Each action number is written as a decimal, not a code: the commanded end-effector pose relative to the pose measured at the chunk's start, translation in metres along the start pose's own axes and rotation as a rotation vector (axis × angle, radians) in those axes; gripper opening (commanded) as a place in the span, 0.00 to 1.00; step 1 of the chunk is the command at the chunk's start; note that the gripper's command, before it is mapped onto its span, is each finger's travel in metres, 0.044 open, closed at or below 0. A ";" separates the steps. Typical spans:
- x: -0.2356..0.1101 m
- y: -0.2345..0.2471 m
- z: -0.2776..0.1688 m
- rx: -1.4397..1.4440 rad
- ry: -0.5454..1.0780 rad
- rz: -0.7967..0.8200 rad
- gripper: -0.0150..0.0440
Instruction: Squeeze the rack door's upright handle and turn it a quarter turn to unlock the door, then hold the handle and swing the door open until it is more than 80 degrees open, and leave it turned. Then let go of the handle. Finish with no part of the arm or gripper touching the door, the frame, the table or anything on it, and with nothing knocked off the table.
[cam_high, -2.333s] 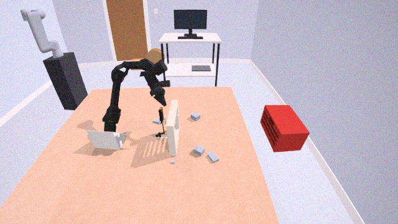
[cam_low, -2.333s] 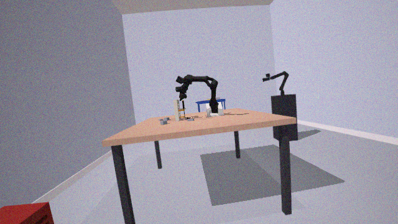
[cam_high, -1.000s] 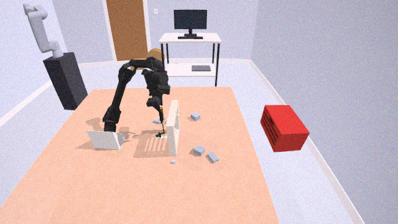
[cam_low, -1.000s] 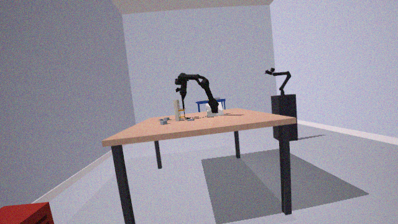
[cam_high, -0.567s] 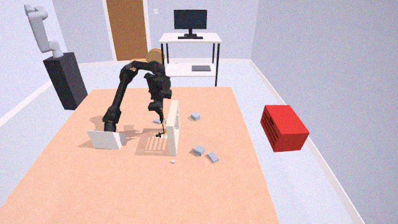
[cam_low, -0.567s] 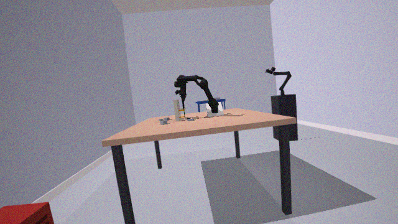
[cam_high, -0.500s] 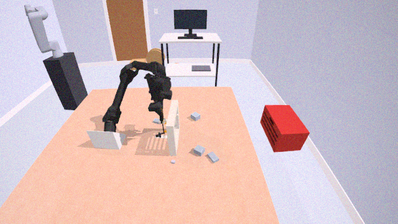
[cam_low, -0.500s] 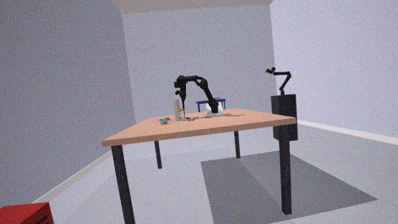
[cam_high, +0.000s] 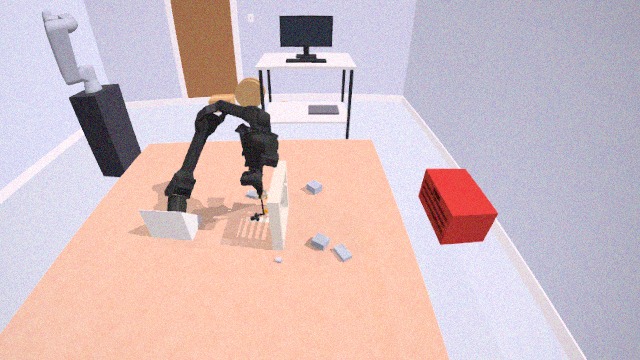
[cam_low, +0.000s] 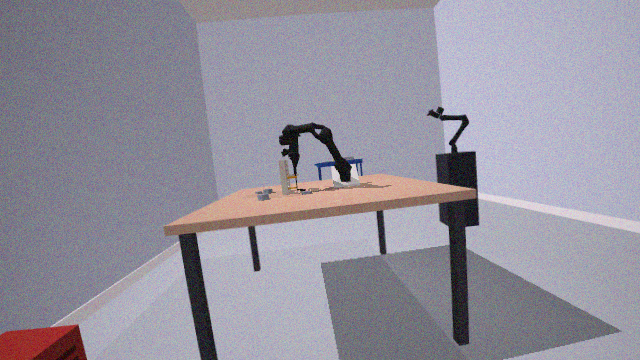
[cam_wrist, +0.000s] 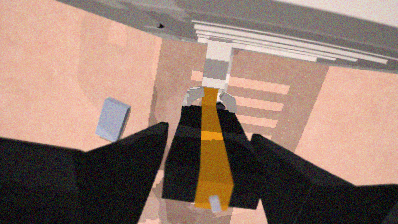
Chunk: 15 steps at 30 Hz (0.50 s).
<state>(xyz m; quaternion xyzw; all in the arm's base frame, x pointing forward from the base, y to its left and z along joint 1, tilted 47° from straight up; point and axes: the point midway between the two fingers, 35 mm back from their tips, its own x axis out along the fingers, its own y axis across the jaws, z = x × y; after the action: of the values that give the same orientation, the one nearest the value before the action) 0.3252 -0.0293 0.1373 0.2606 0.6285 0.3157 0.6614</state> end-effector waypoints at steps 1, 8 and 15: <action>0.001 0.000 0.000 0.001 0.004 0.008 0.52; 0.001 0.000 0.000 0.001 0.004 0.008 0.37; 0.001 0.000 0.000 0.001 0.004 0.008 0.29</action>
<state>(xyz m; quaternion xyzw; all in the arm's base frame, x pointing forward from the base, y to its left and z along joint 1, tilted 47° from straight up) 0.3250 -0.0285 0.1368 0.2633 0.6291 0.3168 0.6592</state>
